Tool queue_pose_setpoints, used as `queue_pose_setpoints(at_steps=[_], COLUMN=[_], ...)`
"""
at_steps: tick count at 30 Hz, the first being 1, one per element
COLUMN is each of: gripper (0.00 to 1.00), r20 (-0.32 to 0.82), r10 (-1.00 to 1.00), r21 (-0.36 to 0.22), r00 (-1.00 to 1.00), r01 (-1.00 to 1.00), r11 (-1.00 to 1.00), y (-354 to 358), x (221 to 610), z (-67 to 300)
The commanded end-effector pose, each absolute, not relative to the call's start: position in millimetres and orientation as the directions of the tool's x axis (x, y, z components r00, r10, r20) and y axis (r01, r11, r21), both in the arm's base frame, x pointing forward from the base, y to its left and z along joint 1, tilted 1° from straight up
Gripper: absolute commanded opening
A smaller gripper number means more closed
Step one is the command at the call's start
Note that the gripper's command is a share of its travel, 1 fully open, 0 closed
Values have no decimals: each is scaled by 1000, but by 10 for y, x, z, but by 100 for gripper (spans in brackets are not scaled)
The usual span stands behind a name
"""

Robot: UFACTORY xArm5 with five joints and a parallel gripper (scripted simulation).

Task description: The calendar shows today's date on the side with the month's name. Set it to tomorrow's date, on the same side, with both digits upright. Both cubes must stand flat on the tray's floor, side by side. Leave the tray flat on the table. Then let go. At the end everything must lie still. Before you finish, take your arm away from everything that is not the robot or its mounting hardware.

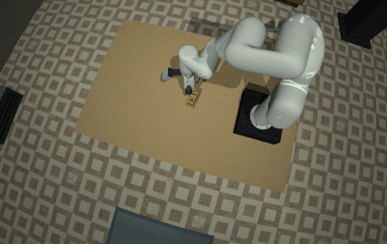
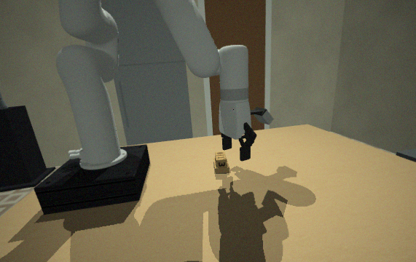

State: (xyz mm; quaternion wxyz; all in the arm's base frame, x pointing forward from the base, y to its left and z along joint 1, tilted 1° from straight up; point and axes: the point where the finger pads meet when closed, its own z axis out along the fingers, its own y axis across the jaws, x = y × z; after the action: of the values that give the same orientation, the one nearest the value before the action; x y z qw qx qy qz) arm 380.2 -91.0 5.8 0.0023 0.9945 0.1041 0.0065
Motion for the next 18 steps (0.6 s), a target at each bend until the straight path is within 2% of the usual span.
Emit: queue_pose_setpoints(at_steps=[1,5,11,18], gripper=[100,100,100,100], r20=[18,18,19,19], r10=[181,130,-80,-88], r21=[8,7,3,3], r00=[983,991,997,996], r01=[181,130,-80,-88], r11=[-984,-991,-997,-996], y=[-916,-919,-931,-933], x=[3764,3745,3640,3567], z=[68,68,67,65])
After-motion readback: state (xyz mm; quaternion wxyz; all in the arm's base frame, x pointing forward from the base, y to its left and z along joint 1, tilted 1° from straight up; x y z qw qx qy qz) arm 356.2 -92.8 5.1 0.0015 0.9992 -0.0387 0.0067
